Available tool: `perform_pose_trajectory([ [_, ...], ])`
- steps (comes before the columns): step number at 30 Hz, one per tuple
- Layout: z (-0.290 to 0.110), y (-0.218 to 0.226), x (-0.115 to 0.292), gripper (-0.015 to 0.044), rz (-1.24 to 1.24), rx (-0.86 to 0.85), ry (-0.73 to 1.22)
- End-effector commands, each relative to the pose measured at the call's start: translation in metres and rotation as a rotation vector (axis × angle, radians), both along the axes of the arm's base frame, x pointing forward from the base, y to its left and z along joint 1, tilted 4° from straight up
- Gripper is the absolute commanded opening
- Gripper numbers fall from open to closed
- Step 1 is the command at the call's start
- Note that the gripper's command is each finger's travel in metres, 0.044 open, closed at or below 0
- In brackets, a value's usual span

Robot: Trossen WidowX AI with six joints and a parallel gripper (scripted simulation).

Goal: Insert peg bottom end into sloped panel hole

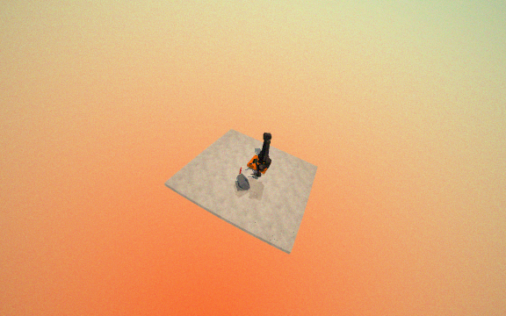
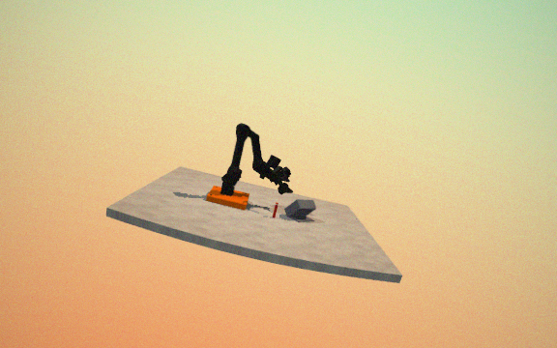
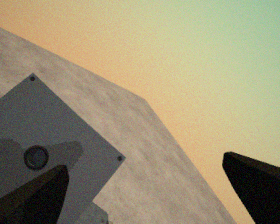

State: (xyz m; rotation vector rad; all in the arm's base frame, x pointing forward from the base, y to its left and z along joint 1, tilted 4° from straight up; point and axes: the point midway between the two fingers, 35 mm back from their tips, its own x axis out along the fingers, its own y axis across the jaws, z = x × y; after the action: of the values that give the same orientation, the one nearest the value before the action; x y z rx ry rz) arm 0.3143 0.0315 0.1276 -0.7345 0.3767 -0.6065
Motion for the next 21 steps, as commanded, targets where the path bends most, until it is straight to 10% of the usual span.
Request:
perform_pose_trajectory([
  [1, -0.003, -0.004, 0.011, 0.044, 0.013, -0.028, 0.07],
  [21, -0.025, -0.039, 0.051, 0.044, 0.098, -0.09, 0.47],
])
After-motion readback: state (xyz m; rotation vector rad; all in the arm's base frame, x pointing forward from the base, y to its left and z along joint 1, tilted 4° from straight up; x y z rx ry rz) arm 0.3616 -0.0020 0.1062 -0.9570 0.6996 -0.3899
